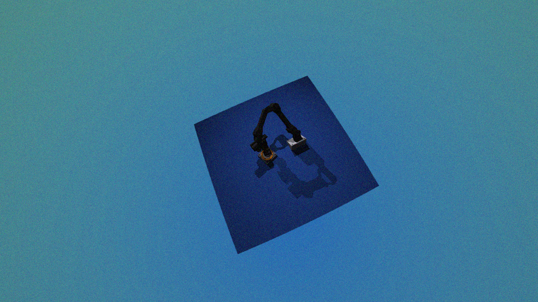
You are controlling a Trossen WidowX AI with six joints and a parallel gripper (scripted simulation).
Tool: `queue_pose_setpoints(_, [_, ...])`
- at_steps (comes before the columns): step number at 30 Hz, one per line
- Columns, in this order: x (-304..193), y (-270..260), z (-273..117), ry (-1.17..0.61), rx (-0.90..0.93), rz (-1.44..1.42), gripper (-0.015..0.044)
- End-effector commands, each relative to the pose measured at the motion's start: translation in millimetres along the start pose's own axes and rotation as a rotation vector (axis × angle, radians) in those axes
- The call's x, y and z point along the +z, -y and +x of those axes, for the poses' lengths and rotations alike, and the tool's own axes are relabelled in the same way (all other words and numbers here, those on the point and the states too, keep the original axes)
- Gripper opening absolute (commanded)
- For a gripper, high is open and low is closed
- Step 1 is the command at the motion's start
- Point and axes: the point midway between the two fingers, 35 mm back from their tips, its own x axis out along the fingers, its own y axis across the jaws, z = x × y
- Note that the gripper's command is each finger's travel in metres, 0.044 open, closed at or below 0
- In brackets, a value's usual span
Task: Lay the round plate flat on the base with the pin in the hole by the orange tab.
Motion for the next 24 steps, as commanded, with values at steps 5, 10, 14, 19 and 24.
queue_pose_setpoints(5, [5,0,1,-0.001,-0.004,-0.005,0.0])
queue_pose_setpoints(10, [8,0,1,-0.001,-0.004,-0.005,0.0])
queue_pose_setpoints(14, [10,0,2,-0.001,-0.004,-0.005,0.0])
queue_pose_setpoints(19, [10,-1,-19,-0.001,-0.002,-0.005,0.0])
queue_pose_setpoints(24, [9,-1,-40,-0.002,-0.002,-0.005,0.0])
